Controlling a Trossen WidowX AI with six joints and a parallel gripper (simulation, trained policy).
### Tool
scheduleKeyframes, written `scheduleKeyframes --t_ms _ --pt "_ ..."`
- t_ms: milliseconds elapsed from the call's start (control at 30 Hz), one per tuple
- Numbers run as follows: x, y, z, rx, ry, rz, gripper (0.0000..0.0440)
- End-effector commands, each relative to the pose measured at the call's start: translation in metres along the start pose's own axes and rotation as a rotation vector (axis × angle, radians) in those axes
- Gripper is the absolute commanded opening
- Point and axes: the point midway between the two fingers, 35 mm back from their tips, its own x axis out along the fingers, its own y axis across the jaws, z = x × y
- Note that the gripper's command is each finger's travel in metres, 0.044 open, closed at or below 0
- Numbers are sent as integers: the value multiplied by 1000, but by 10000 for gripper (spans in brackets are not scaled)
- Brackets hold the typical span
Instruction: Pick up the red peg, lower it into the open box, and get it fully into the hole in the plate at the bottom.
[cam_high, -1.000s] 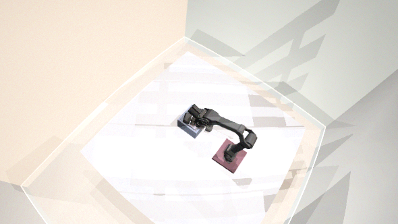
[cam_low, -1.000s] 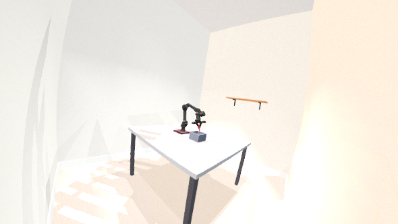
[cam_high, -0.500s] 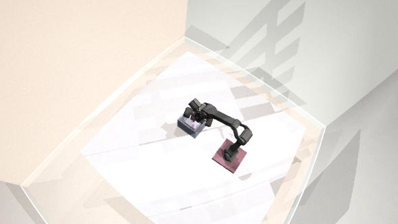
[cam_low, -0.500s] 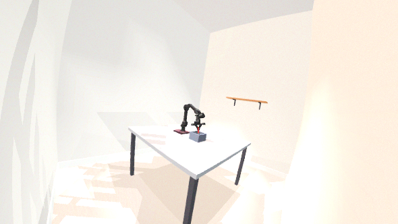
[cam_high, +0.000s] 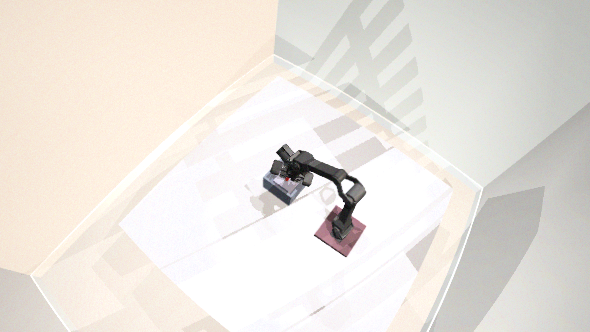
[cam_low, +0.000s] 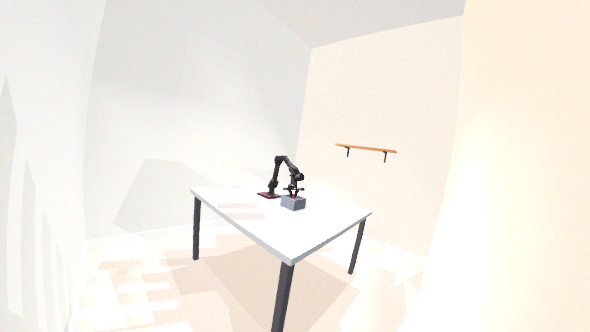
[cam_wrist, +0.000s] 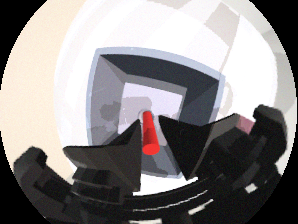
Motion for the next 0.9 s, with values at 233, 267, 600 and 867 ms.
scheduleKeyframes --t_ms 233,267,600,867 --pt "3 13 17 -31 -2 -12 141" --pt "3 15 19 -34 -2 -11 140" --pt "6 27 40 -51 11 -21 124" --pt "10 30 57 -55 28 -38 107"
